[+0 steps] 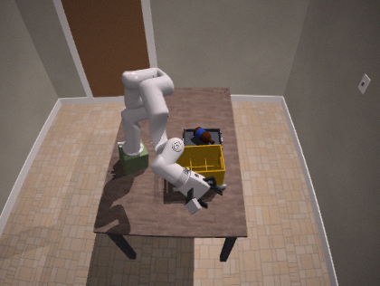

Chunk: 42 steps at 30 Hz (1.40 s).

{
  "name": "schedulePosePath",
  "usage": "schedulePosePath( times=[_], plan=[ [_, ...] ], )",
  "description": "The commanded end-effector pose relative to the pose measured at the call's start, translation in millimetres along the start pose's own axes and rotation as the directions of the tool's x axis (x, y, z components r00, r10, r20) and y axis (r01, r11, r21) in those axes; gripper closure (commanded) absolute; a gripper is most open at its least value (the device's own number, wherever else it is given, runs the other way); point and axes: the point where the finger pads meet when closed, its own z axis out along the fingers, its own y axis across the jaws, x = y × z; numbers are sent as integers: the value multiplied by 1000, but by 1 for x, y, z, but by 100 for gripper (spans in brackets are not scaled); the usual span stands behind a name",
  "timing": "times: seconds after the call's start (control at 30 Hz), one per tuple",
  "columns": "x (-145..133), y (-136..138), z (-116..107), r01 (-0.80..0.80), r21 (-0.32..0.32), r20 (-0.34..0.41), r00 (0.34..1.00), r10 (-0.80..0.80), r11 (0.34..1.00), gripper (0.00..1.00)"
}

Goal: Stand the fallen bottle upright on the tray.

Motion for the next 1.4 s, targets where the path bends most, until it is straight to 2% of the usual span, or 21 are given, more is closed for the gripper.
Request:
schedulePosePath(
  times=[0.0,0.6,0.73,0.83,1.0,1.03,1.1,1.23,1.37],
  plan=[
    [1,-2,-1,3,2,-3,1000,-3,1000,0],
    [1,-2,-1,3,2,-2,1000,-3,1000,0],
    [-10,-10,4,22,3,27,999,-22,1000,0],
    [-34,-25,13,62,6,89,994,-62,998,0],
    [-100,-60,30,167,18,245,955,-167,986,0],
    [-109,-64,32,181,20,264,948,-180,983,0],
    [-109,-64,32,181,20,264,948,-180,983,0],
    [-169,-88,38,274,36,390,882,-266,961,0],
    [-209,-100,38,338,50,469,823,-321,940,0]
  ],
)
